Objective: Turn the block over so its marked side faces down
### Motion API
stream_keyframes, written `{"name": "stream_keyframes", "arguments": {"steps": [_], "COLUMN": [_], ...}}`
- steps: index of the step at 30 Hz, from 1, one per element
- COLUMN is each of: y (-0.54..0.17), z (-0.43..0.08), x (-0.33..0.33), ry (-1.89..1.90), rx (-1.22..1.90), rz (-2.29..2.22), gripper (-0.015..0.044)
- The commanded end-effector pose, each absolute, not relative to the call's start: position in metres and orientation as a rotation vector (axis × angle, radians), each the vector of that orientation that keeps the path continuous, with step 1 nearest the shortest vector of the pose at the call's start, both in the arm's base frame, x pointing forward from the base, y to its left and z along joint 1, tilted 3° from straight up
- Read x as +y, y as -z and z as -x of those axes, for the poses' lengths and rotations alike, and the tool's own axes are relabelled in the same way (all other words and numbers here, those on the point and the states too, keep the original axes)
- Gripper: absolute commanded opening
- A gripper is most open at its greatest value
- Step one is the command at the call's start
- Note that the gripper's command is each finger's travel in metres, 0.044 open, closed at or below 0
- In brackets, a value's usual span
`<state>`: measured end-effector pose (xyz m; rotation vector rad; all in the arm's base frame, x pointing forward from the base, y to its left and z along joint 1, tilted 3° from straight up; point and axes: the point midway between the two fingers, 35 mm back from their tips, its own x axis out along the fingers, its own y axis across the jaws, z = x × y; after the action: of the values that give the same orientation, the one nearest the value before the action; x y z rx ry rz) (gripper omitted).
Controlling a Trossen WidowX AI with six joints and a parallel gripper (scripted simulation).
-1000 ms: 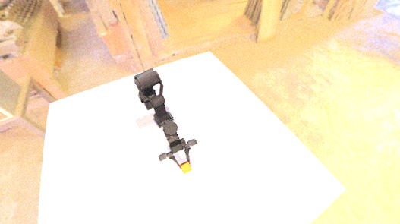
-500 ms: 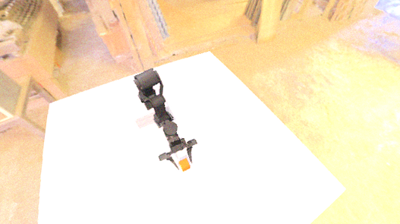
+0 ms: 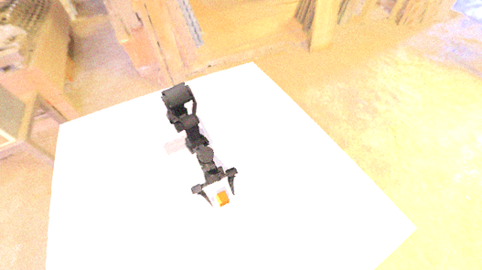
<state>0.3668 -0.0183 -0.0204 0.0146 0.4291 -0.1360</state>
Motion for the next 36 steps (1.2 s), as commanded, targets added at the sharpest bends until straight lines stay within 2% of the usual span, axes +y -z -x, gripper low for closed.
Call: {"name": "stream_keyframes", "arguments": {"steps": [1, 22, 29, 36], "y": [0.021, 0.020, 0.005, -0.038], "z": [-0.367, -0.367, -0.376, -0.349], "x": [-0.019, -0.019, -0.017, -0.015], "ry": [0.139, 0.139, 0.135, 0.136], "rx": [0.430, 0.435, 0.651, 0.887], "rz": [-0.009, -0.010, -0.024, -0.042], "gripper": [0.0440, 0.0440, 0.0440, 0.0440]}}
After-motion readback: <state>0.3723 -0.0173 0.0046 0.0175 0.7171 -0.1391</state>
